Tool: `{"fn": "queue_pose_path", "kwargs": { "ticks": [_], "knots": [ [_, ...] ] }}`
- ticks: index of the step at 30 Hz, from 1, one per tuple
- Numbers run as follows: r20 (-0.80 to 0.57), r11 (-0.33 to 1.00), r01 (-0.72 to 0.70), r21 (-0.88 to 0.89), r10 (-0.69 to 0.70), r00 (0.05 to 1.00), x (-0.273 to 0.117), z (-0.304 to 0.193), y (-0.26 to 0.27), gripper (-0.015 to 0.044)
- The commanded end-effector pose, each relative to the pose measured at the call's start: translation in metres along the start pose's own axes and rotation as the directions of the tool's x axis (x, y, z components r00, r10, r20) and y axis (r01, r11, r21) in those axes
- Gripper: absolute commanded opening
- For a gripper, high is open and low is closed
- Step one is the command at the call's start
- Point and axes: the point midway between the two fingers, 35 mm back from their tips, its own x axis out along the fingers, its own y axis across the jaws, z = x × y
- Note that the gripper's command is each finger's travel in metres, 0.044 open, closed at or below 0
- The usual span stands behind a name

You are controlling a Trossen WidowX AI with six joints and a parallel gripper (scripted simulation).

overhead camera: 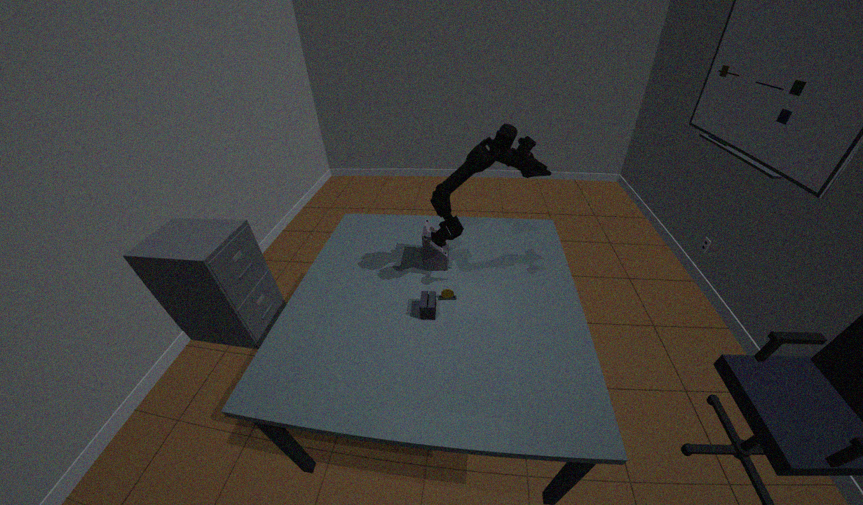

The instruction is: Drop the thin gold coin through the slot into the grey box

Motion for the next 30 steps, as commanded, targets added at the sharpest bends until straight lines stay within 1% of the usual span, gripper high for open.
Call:
{"fn": "queue_pose_path", "kwargs": {
  "ticks": [1, 5, 9, 13, 17, 20, 25, 30],
  "knots": [
    [-0.003, 1.000, 0.000, -0.003, 0.000, 1.000, 0.001, 0.000, 0.003, 0.0374],
    [-0.073, 0.998, 0.005, -0.063, -0.009, 0.997, 0.018, -0.001, 0.059, 0.0269],
    [-0.183, 0.995, 0.017, -0.102, -0.035, 0.982, 0.048, -0.023, 0.108, 0.0164],
    [-0.329, 0.994, 0.039, -0.106, -0.072, 0.941, 0.075, -0.068, 0.138, 0.0161],
    [-0.413, 0.993, 0.066, -0.098, -0.101, 0.905, 0.089, -0.097, 0.147, 0.0161],
    [-0.496, 0.990, 0.111, -0.086, -0.140, 0.857, 0.106, -0.128, 0.151, 0.0161],
    [-0.675, 0.962, 0.271, -0.040, -0.226, 0.702, 0.131, -0.205, 0.136, 0.0161],
    [-0.823, 0.865, 0.502, 0.010, -0.278, 0.496, 0.132, -0.285, 0.096, 0.0161]
  ]
}}
